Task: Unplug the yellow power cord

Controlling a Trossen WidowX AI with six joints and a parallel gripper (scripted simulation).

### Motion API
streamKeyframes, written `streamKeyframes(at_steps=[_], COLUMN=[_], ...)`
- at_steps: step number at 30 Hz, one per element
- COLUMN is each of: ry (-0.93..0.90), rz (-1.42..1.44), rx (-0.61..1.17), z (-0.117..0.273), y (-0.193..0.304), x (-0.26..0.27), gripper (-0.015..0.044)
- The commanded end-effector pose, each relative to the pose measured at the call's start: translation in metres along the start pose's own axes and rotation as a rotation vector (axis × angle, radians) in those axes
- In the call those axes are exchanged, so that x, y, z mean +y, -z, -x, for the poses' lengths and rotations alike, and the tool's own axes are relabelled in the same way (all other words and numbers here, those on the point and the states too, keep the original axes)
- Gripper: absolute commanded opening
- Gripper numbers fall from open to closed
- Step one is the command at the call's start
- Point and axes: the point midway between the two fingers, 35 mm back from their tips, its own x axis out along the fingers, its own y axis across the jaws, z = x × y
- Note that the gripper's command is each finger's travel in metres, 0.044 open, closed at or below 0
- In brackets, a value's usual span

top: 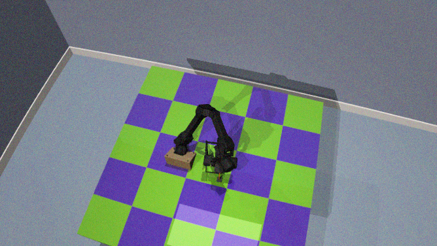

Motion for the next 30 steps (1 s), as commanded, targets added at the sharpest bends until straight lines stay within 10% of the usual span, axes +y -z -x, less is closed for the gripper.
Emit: streamKeyframes(at_steps=[1, 14, 18, 30], ry=[0.002, 0.001, 0.001, 0.001], rz=[-0.009, -0.009, -0.002, -0.002], rx=[0.008, 0.008, 0.002, 0.002], z=[-0.003, -0.014, -0.011, -0.011], y=[0.002, 0.002, 0.001, -0.001], x=[-0.001, -0.001, 0.0, 0.0], gripper=[0.016, 0.016, 0.0055, 0.0])
